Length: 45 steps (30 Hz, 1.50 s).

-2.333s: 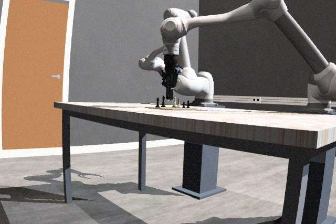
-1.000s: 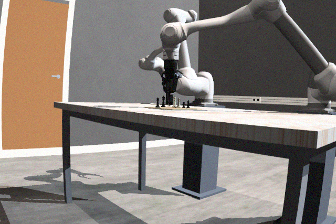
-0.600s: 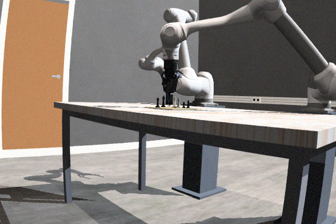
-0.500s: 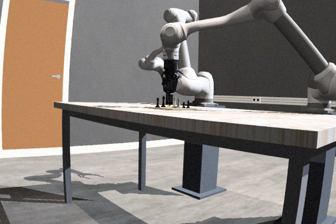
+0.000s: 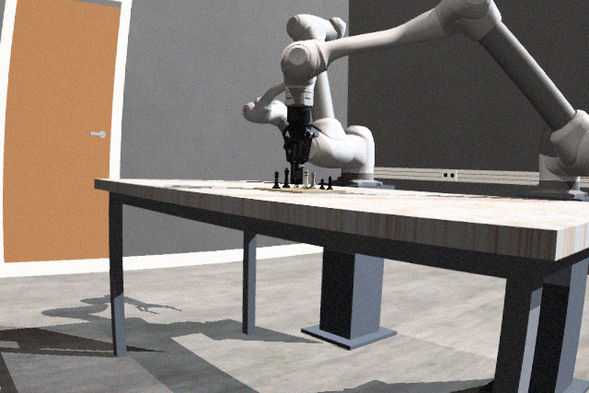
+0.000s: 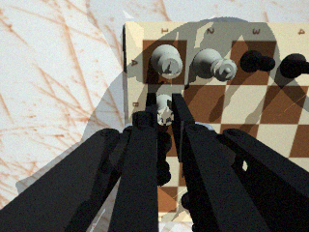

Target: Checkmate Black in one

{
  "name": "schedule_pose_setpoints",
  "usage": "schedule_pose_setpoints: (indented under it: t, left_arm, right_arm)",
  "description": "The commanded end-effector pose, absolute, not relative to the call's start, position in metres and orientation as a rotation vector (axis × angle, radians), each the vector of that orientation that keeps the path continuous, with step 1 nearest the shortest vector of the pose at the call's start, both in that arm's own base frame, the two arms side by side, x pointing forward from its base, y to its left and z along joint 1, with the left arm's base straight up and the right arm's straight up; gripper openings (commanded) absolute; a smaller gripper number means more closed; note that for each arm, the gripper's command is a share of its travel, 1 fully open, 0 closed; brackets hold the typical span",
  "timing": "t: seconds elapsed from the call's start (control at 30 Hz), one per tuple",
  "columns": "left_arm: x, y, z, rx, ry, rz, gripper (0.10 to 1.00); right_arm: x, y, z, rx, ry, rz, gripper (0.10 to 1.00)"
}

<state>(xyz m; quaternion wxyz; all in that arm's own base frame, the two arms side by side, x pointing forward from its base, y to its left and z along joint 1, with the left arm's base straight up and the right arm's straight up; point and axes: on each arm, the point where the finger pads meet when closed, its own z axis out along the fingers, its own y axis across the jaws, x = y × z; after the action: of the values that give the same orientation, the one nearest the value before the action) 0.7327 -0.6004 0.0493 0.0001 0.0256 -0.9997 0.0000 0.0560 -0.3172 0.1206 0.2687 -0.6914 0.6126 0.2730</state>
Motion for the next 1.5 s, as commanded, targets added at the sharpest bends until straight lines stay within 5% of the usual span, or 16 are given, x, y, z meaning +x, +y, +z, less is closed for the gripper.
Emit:
schedule_pose_setpoints:
  t: [0.0, 1.27, 1.47]
  left_arm:
    - [0.7332, -0.6007, 0.0507, 0.080, -3.142, 0.002, 0.099]
    - [0.7332, -0.6007, 0.0505, 0.080, -3.142, 0.002, 0.099]
    - [0.7332, -0.6007, 0.0505, 0.080, -3.142, 0.002, 0.179]
  right_arm:
    - [0.0561, -0.3175, 0.1210, -1.865, 1.652, 0.735, 1.000]
    - [0.0561, -0.3175, 0.1210, -1.865, 1.652, 0.735, 1.000]
    - [0.0561, -0.3175, 0.1210, -1.865, 1.652, 0.735, 1.000]
